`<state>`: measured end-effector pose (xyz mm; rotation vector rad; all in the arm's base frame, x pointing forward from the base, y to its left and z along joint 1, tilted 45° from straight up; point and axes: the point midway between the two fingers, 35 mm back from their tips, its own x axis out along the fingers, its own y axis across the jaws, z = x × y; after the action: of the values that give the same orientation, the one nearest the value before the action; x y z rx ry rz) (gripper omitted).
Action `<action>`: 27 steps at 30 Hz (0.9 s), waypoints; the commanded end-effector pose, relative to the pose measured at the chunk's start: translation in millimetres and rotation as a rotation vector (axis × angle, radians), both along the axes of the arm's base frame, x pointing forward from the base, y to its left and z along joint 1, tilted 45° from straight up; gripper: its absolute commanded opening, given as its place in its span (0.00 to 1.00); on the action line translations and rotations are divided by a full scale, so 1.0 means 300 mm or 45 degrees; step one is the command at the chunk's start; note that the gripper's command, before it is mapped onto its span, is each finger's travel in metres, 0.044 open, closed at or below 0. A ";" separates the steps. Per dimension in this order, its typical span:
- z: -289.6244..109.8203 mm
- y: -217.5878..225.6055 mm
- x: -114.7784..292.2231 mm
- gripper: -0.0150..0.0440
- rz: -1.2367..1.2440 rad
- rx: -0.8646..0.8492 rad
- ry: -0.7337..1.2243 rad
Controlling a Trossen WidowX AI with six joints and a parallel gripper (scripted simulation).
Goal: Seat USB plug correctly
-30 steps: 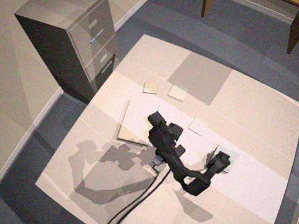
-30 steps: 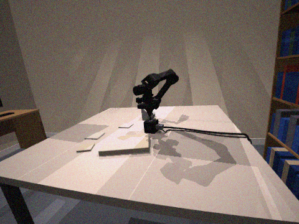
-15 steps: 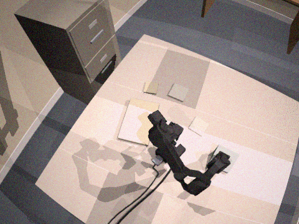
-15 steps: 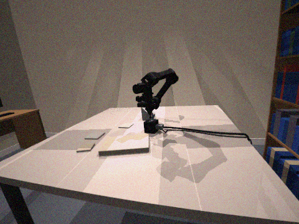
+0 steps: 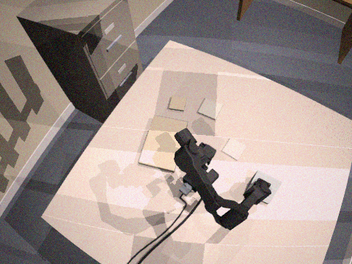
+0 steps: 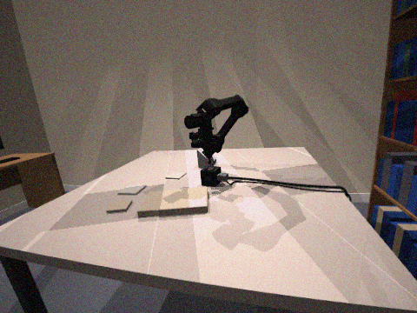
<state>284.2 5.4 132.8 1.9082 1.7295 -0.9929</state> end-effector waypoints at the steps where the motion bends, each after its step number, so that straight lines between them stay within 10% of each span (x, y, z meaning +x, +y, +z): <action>1: 0.005 -0.011 0.001 0.25 0.002 -0.008 -0.004; 27: 0.012 -0.012 0.000 0.25 0.368 0.003 -0.363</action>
<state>284.3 1.7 136.5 1.6838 1.7674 -0.6391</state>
